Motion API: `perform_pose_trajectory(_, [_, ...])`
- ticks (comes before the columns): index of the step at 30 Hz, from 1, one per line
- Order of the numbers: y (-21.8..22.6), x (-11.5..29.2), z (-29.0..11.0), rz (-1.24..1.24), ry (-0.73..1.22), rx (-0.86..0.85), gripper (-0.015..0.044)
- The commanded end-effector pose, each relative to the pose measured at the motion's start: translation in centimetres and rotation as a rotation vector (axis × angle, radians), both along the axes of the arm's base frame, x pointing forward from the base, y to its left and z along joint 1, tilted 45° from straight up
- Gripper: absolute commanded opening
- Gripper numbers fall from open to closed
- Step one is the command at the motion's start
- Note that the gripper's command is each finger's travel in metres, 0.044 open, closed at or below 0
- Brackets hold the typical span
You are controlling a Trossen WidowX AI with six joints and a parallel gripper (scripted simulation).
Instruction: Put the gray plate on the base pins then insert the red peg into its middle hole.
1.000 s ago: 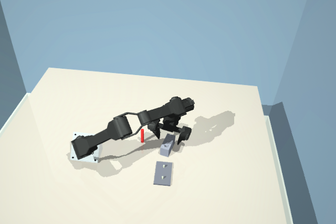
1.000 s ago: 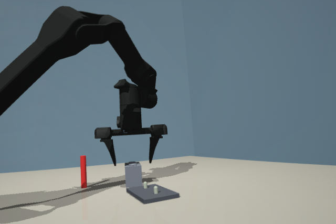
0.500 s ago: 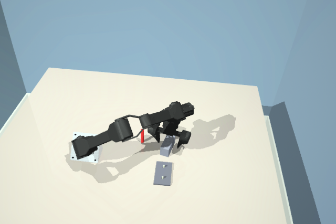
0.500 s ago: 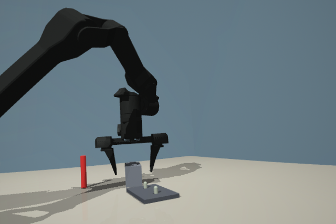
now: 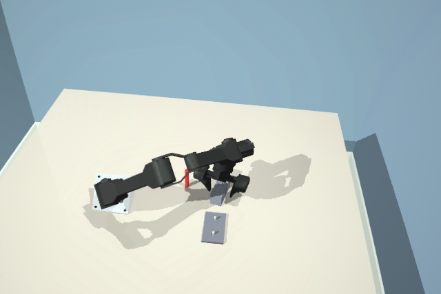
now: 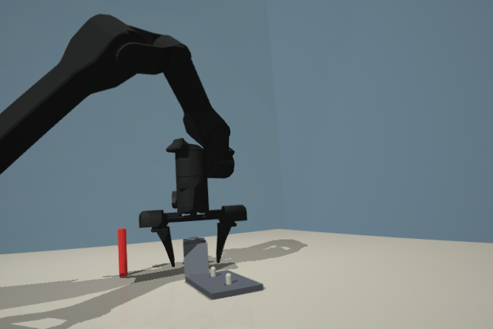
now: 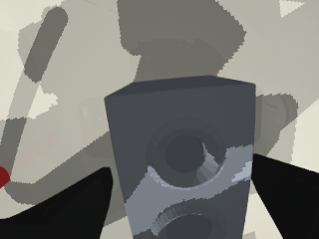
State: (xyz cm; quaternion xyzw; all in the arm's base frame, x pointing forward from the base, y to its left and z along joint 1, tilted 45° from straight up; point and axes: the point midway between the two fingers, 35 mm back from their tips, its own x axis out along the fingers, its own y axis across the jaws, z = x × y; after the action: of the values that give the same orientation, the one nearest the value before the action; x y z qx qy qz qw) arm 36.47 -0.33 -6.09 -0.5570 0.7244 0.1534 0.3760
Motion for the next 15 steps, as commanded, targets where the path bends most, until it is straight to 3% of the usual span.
perform_pose_trajectory(1, [-0.11, -0.13, -0.15, 0.004, 0.006, -0.003, 0.0256])
perform_pose_trajectory(5, [-0.11, -0.13, -0.15, 0.004, 0.006, -0.003, 0.0151])
perform_pose_trajectory(12, [-0.11, -0.13, -0.15, 0.004, 0.006, -0.003, 0.0105])
perform_pose_trajectory(15, [0.04, -0.08, -0.01, 0.005, 0.006, -0.003, 0.0026])
